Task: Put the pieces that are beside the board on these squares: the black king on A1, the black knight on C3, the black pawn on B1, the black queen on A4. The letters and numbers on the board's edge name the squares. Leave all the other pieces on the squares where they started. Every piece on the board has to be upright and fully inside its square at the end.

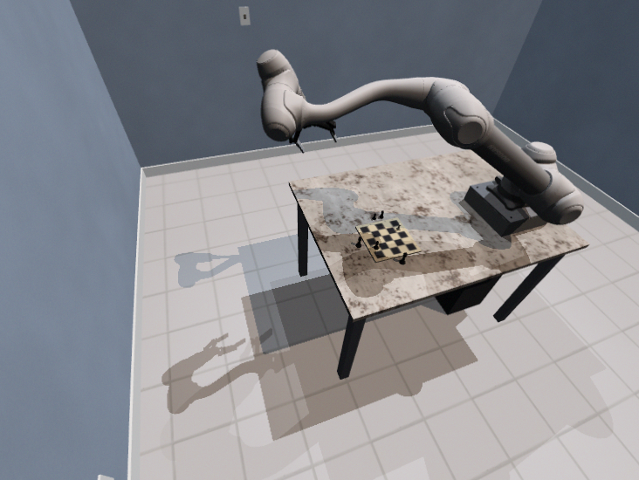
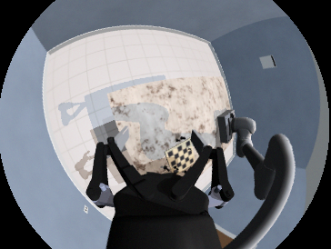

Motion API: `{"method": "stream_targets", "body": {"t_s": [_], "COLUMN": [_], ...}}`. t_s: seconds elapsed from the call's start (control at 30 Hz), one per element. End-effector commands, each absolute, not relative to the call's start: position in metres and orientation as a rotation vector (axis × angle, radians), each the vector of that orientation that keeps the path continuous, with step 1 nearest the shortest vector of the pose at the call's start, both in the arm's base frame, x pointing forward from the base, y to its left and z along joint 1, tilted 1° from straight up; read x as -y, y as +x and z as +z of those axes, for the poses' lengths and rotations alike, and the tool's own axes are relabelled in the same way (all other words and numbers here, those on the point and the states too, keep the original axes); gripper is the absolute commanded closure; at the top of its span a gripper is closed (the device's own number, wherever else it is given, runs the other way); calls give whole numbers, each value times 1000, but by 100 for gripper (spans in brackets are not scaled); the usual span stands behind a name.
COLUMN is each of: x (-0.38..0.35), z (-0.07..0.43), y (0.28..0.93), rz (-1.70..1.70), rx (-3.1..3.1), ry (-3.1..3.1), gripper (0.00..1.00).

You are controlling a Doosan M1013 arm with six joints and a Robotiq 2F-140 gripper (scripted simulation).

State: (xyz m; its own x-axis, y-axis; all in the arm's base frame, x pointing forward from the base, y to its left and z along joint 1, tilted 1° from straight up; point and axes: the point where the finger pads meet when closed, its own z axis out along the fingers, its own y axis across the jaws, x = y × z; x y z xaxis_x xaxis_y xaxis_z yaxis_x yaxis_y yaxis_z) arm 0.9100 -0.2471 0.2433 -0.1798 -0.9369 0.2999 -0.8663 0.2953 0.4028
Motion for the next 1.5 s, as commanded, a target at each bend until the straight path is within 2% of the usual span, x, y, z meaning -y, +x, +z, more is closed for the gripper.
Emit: {"method": "stream_targets", "body": {"t_s": [0.0, 0.1, 0.2, 0.33, 0.7, 0.77, 0.8, 1.1, 1.47], "x": [258, 265, 265, 272, 269, 269, 267, 255, 243], "z": [205, 176, 176, 128, 56, 56, 45, 13, -4], "y": [892, 876, 876, 843, 778, 778, 765, 721, 687], "rz": [-264, -329, -329, -454, -677, -677, -729, -845, -908], "rx": [2234, 2337, 2337, 2476, 2515, 2515, 2476, 2226, 1769], "ry": [1413, 1237, 1237, 874, 107, 107, -106, -681, -1211], "gripper": [0, 0, 0, 0, 0, 0, 0, 0, 0]}}
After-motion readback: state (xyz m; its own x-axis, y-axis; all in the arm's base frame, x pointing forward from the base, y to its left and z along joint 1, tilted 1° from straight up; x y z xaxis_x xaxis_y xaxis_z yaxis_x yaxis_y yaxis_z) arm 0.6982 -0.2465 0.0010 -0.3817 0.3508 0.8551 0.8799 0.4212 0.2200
